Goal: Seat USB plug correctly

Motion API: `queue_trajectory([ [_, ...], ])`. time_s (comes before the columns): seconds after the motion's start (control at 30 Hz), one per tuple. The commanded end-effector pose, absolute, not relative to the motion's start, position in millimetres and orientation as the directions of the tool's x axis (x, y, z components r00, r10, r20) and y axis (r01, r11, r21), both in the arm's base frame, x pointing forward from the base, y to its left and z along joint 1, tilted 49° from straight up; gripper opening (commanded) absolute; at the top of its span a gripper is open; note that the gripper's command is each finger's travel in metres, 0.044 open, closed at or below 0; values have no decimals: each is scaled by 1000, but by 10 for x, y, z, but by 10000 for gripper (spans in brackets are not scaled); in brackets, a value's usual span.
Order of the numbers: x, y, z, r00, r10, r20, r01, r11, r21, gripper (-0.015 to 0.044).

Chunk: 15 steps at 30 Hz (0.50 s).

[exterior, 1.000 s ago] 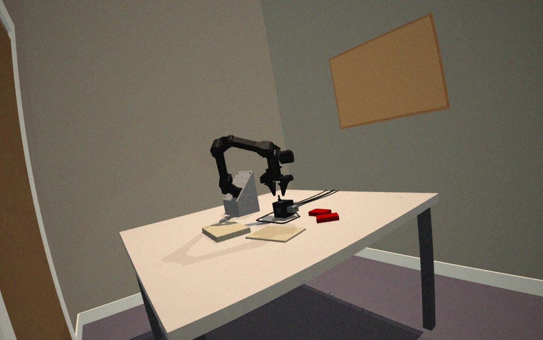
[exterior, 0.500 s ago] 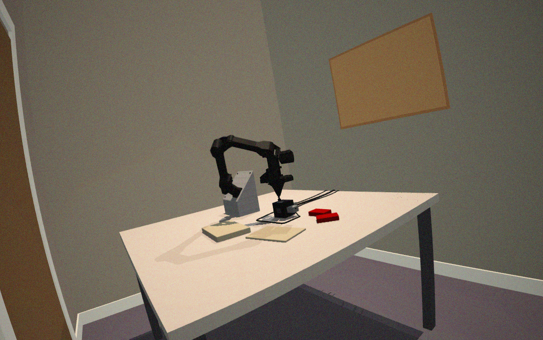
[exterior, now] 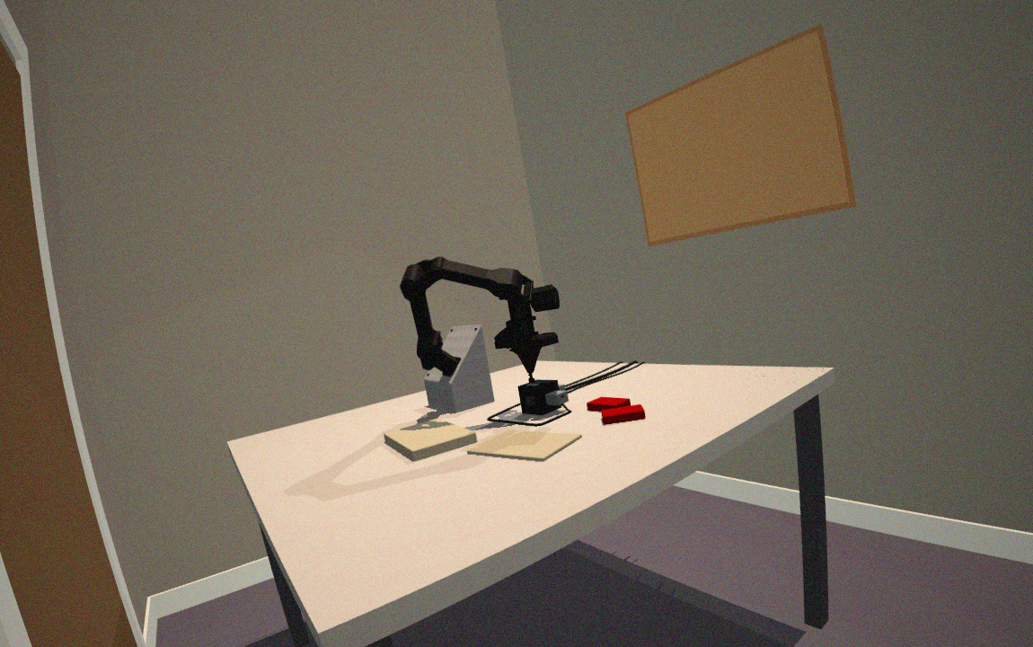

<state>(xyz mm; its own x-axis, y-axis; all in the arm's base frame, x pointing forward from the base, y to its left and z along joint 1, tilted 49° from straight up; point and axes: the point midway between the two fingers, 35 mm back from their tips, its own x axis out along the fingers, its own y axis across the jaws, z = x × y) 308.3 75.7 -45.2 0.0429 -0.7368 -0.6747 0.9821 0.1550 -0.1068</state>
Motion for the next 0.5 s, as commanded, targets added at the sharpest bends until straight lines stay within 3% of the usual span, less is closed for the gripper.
queue_trajectory([
  [0.0, 3080, 771, -438, 42, -737, -675, 982, 154, -107, 0],
  [0.47, 3076, 842, -376, 42, -737, -675, 982, 154, -107, 0],
])
